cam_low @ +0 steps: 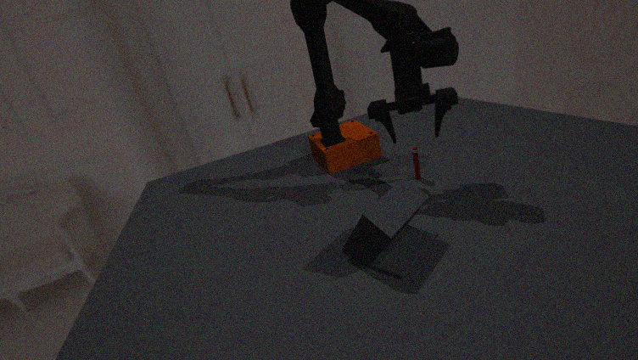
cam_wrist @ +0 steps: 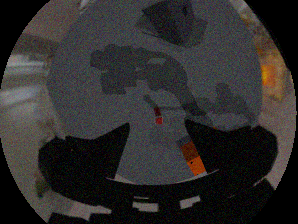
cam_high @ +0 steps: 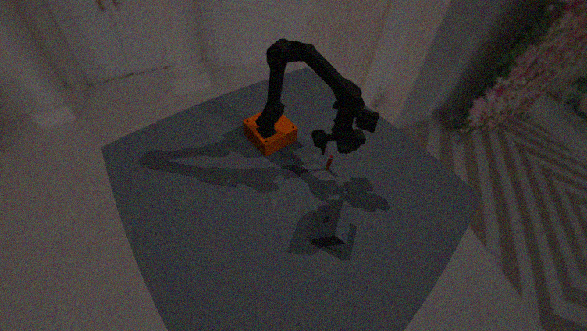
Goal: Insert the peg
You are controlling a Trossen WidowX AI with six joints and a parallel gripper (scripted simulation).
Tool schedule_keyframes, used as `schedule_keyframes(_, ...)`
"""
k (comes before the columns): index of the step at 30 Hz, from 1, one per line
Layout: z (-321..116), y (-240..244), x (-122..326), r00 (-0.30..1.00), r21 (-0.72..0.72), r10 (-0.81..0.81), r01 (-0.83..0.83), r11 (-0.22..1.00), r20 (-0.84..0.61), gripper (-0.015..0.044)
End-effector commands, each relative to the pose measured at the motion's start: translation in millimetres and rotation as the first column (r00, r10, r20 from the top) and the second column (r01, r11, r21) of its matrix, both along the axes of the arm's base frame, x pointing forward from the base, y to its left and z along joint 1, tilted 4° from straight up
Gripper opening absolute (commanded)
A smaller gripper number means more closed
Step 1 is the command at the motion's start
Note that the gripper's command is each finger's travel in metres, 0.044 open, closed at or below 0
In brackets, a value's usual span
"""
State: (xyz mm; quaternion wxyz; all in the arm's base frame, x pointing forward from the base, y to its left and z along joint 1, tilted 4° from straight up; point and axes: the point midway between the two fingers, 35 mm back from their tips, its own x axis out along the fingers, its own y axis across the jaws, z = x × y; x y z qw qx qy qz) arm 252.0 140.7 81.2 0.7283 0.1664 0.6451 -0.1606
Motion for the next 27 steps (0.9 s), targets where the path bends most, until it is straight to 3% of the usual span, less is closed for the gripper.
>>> schedule_keyframes(1, -2.1, -2.6, -5.7, 1.0, -0.002, 0.006, -0.006, 1.0, -0.025, 0.044)
schedule_keyframes(27, -41.9, -1.9, -1.4, 1.0, -0.002, 0.006, -0.006, 1.0, -0.025, 0.044)
